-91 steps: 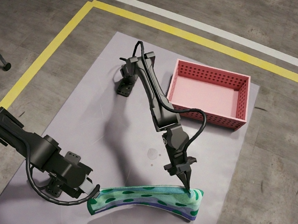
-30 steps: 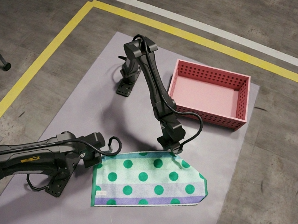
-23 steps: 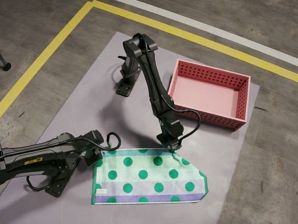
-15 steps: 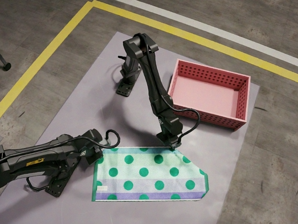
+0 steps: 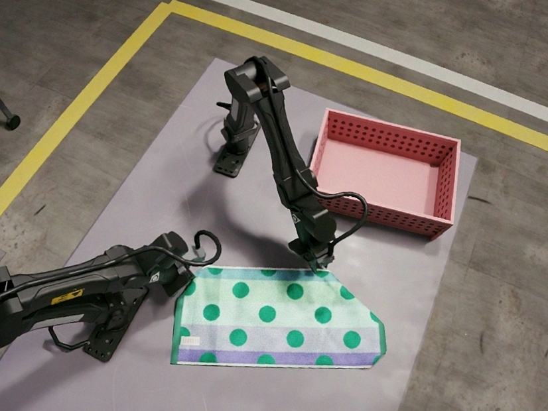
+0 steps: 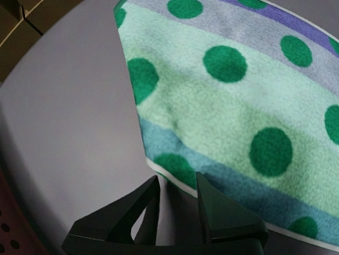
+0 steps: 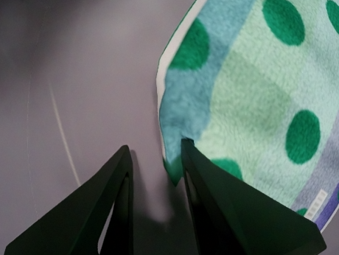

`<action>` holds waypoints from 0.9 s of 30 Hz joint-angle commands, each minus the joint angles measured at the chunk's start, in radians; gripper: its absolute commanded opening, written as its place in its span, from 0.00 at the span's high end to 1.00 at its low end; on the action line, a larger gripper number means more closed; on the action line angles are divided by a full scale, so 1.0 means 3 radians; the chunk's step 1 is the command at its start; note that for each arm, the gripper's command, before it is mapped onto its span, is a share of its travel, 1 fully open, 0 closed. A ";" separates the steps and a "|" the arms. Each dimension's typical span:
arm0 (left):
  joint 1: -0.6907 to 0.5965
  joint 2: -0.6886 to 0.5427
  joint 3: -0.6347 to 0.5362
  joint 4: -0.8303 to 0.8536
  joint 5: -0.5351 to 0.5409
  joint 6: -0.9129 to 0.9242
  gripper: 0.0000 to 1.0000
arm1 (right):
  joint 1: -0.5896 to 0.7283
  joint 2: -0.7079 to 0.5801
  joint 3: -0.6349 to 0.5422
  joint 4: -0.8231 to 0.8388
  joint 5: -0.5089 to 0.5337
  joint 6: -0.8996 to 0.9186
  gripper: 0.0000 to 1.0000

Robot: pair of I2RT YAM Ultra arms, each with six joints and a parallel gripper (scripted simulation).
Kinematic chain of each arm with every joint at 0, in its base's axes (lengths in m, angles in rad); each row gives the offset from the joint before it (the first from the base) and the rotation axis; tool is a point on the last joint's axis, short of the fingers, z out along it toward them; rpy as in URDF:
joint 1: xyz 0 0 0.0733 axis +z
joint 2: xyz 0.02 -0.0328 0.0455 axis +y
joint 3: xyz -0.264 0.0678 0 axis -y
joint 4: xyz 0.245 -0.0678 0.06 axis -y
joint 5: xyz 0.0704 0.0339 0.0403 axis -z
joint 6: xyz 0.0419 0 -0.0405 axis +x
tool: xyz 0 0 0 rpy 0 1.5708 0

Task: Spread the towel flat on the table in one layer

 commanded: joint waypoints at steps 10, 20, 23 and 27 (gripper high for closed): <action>0.0037 -0.0300 0.0255 -0.0399 -0.0016 0.0007 0.36 | 0.0012 -0.0193 0.0426 -0.0366 0.0000 0.0016 0.36; 0.0037 -0.0393 0.0560 -0.0919 -0.0014 0.0008 0.36 | 0.0012 -0.0302 0.0916 -0.0966 0.0000 0.0016 0.36; -0.0043 -0.0346 0.0655 -0.0969 -0.0014 0.0011 0.36 | -0.0092 -0.0286 0.0991 -0.1089 0.0016 0.0024 0.36; -0.0157 -0.0093 0.1165 -0.1184 -0.0005 0.0010 0.36 | -0.0527 -0.0110 0.1314 -0.1600 -0.0003 0.0009 0.36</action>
